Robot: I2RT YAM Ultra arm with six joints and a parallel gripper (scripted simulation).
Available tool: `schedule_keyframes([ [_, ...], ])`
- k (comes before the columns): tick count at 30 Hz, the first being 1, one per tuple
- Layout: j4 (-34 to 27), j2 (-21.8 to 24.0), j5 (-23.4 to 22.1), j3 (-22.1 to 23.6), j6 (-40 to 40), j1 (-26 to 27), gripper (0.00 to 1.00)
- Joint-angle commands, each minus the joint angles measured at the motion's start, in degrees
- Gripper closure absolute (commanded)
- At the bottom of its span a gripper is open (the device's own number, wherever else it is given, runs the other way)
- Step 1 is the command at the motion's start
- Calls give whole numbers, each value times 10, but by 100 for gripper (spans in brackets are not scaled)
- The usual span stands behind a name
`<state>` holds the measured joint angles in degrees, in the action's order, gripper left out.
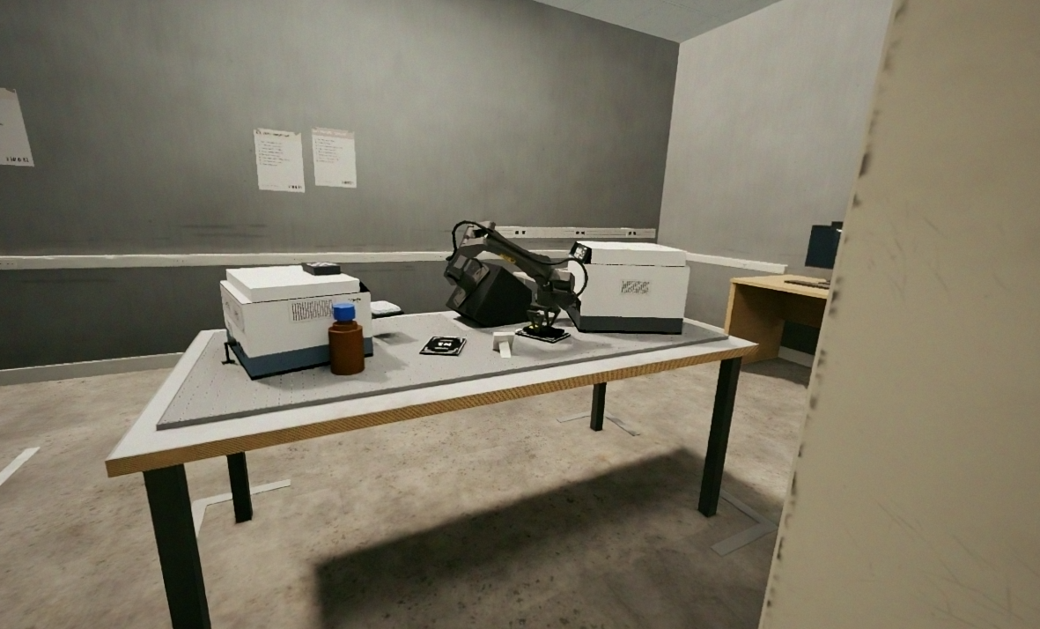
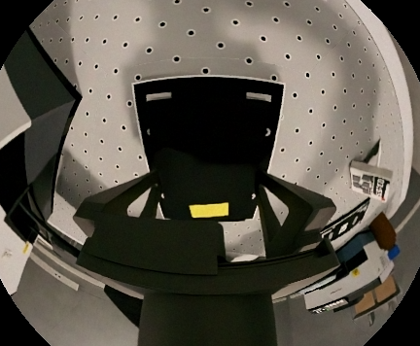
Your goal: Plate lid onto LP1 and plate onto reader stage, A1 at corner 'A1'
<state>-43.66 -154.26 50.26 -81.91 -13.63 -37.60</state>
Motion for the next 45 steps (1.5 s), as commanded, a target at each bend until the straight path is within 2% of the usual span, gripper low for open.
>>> schedule_keyframes([
  [1,6,7,2,3,1,-8,15],
  [24,4,11,1,7,-1,-10,15],
  [27,14,21,7,20,3,-14,15],
  [30,16,22,7,2,6,-14,15],
  [45,30,-1,10,21,15,-5,15],
])
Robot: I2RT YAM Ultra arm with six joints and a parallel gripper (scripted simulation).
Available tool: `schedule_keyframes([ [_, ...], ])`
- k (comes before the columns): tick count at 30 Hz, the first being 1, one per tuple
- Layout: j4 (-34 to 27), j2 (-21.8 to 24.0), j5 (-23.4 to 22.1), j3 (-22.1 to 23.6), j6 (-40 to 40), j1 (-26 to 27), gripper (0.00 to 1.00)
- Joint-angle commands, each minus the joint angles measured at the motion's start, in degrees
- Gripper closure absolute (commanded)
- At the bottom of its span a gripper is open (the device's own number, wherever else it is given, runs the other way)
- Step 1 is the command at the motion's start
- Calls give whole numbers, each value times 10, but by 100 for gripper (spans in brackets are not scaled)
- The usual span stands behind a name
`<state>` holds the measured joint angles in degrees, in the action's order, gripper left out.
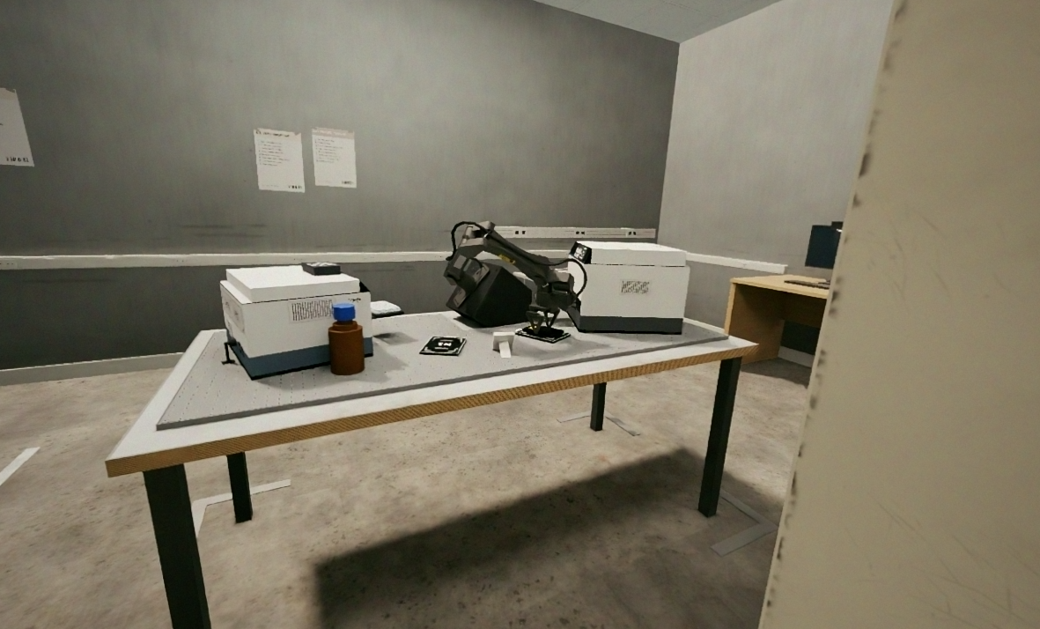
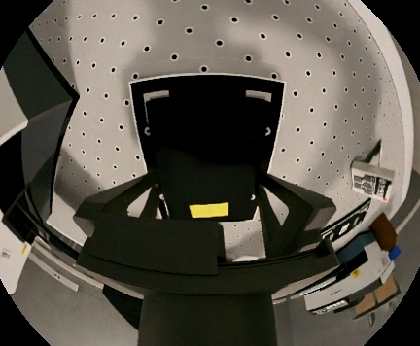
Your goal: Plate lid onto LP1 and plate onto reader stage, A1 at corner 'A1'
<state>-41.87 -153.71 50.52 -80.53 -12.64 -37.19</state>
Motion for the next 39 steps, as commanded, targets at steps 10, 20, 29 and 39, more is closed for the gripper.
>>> schedule_keyframes([
  [10,22,-10,9,9,12,-6,15],
  [20,17,0,4,3,9,-1,15],
  [29,18,0,4,4,9,-1,15],
  [39,25,-10,9,16,12,-6,15],
])
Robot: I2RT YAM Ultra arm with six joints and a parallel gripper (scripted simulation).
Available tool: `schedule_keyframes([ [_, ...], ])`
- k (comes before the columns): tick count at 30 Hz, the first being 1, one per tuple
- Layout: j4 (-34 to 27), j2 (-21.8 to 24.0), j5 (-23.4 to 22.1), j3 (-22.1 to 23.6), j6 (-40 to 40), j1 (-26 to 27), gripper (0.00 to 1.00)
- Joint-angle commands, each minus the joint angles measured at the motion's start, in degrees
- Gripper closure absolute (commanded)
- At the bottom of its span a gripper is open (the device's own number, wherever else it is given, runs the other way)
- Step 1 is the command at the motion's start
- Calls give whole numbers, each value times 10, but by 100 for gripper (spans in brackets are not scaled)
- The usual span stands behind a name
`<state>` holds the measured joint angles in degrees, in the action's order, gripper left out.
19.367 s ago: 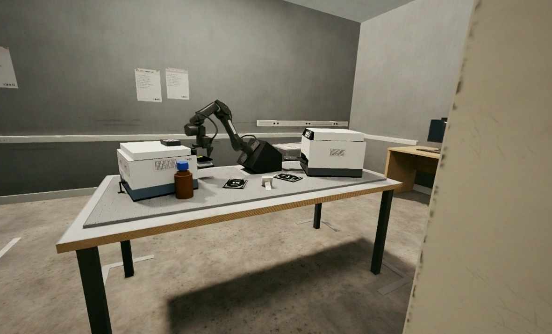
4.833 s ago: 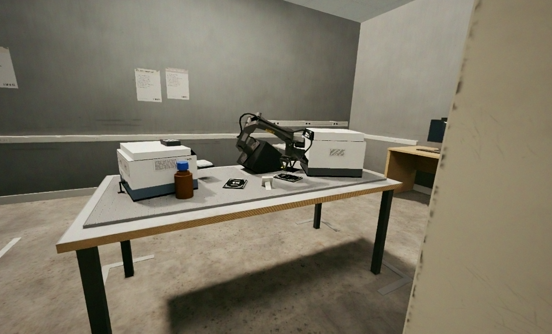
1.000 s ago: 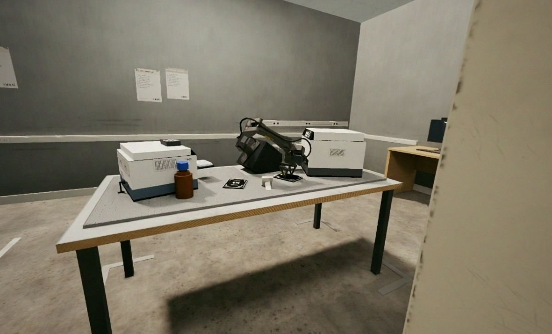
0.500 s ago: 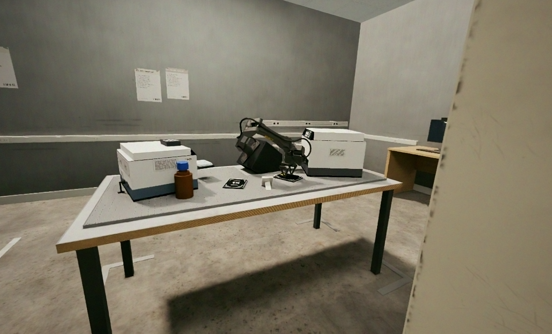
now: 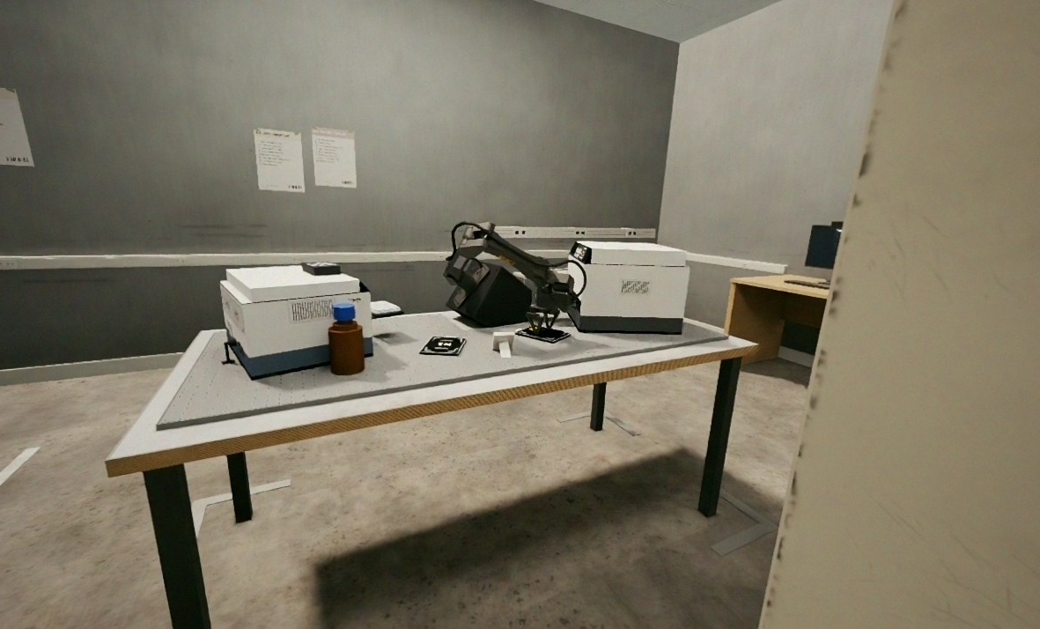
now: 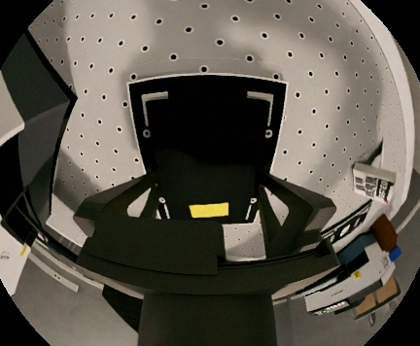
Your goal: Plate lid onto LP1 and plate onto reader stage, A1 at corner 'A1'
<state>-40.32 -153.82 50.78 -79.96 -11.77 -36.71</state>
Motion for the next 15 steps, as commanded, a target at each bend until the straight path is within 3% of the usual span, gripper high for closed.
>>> schedule_keyframes([
  [1,3,1,2,0,1,-6,15],
  [15,10,-9,6,11,4,-11,15],
])
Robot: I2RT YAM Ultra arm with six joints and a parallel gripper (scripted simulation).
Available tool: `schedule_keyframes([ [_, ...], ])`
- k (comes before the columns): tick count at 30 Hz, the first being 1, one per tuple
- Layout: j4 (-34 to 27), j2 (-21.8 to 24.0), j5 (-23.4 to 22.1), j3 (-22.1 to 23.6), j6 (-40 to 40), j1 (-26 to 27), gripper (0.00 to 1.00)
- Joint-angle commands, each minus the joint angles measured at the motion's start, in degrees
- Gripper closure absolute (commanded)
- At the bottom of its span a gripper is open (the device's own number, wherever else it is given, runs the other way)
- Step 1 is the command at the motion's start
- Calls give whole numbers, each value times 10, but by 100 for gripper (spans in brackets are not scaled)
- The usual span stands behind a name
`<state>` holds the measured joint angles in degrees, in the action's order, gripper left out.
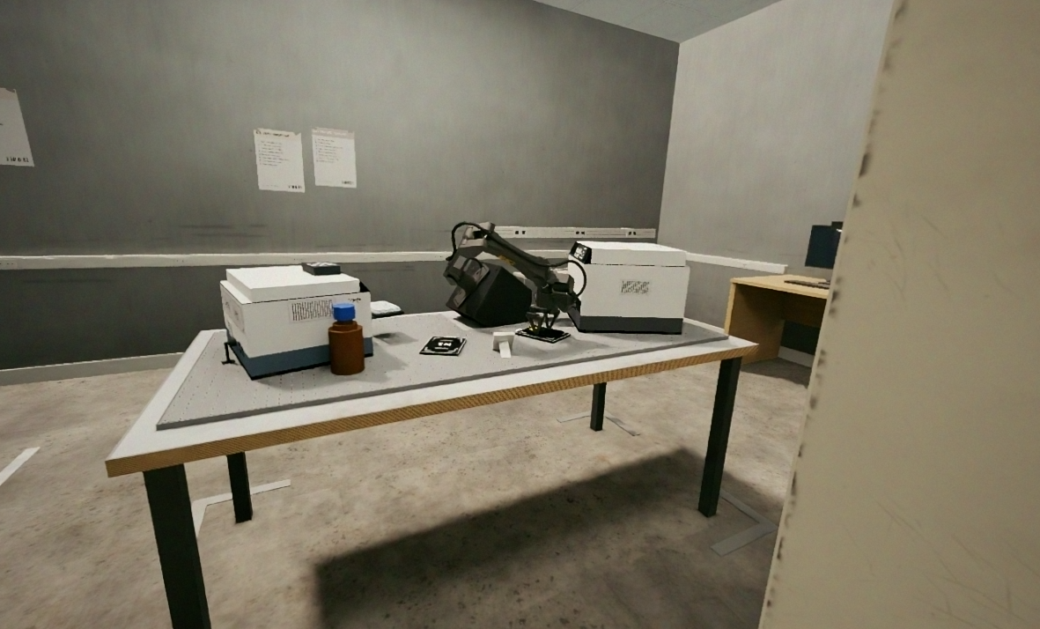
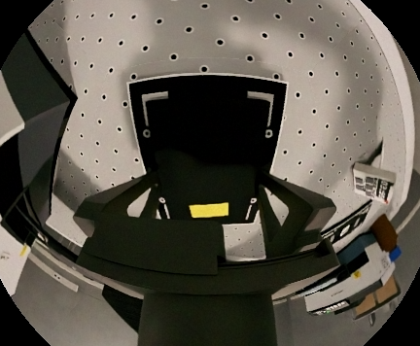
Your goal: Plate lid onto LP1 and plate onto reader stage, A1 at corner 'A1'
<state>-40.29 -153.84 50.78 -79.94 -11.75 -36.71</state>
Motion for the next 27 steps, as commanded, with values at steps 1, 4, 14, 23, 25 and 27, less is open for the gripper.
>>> schedule_keyframes([
  [1,10,-9,6,12,3,-11,15],
  [4,4,1,2,1,1,-6,15],
  [14,4,1,1,1,1,-6,0],
  [23,4,1,1,1,1,-6,0],
  [25,4,1,1,1,1,-6,0],
  [27,4,1,1,1,1,-6,0],
])
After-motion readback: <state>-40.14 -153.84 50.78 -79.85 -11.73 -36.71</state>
